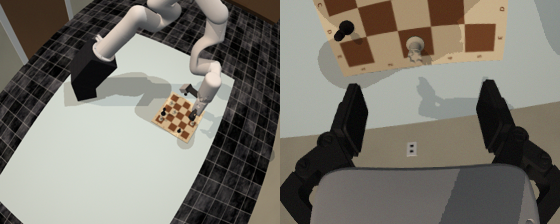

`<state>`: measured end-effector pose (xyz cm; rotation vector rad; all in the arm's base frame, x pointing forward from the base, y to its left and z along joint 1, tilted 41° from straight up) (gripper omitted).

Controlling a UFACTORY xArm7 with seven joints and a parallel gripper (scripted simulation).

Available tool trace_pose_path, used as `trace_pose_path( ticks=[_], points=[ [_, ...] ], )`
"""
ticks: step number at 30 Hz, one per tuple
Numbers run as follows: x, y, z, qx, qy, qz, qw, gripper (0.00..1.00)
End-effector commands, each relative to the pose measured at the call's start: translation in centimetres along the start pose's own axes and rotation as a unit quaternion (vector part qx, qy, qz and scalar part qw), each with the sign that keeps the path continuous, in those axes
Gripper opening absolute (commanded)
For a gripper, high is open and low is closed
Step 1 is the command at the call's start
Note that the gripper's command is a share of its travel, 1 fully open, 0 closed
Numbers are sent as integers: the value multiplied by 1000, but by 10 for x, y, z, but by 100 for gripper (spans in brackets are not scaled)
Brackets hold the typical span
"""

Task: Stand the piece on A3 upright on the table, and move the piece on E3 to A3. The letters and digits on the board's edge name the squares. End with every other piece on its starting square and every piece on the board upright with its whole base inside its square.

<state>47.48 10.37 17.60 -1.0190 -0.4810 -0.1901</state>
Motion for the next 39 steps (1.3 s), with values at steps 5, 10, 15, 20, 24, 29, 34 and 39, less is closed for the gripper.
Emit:
trace_pose_path(
  ticks=[5, 10, 15, 20, 24, 29, 34, 39],
  points=[
    [6, -1, -9, 8, -58, -13, 998, 100],
    [7, -1, -11, 8, -68, -13, 998, 100],
    [7, -1, -11, 8, -68, -13, 998, 37],
    [7, -1, -11, 8, -68, -13, 998, 37],
    [7, -1, -11, 8, -68, -13, 998, 37],
    [7, -1, -11, 8, -68, -13, 998, 37],
    [7, -1, -11, 8, -68, -13, 998, 37],
    [7, -1, -11, 8, -68, -13, 998, 37]
  ],
)
Point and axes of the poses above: the point where the finger pads meet when closed, its own y axis out along the fingers, its own z axis across the jaws, x = y × z, the point moved 5 cm from there along -y, back along the fingers, and after that the axes turned 11 degrees about -y, right-handed, at the moved point
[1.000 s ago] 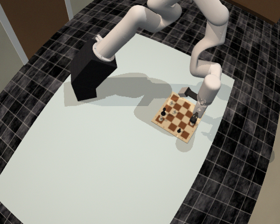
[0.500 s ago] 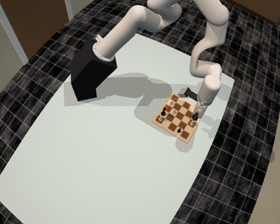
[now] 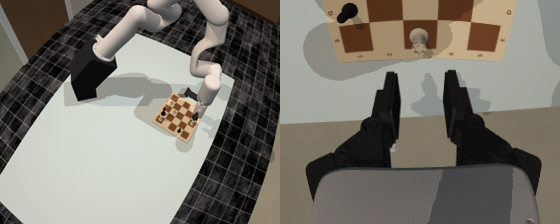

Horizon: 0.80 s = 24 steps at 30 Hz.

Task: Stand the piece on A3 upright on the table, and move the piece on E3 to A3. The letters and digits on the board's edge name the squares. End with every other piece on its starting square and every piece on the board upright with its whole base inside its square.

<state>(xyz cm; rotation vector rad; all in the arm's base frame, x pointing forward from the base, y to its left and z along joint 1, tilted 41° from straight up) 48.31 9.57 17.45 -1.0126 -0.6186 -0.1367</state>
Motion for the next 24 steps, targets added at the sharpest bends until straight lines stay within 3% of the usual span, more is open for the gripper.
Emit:
trace_pose_path(
  ticks=[1, 24],
  points=[
    [1, -1, -1, -1, 0, -1, 1000, 37],
    [1, 5, -1, -1, 0, -1, 1000, 37]
  ],
)
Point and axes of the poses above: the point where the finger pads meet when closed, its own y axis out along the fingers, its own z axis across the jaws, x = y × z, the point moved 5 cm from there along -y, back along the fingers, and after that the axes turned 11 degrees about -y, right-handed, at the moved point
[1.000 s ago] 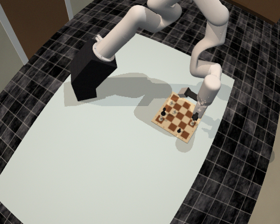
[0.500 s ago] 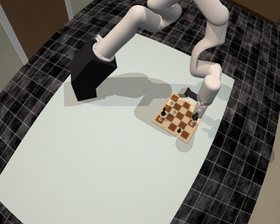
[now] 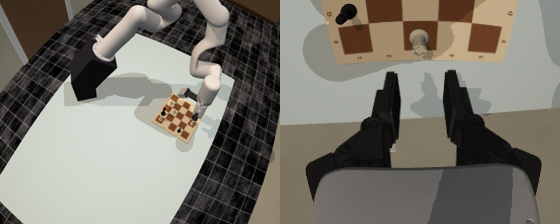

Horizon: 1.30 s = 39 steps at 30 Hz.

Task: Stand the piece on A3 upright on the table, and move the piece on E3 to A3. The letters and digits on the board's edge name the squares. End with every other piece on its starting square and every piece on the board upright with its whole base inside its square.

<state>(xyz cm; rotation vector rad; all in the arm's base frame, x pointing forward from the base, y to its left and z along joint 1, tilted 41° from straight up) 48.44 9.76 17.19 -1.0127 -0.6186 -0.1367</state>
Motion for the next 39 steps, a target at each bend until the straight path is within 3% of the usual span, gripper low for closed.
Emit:
trace_pose_path(
  ticks=[1, 39],
  points=[
    [1, 2, -1, -1, 0, -1, 1000, 37],
    [1, 45, -1, -1, 0, -1, 1000, 37]
  ],
)
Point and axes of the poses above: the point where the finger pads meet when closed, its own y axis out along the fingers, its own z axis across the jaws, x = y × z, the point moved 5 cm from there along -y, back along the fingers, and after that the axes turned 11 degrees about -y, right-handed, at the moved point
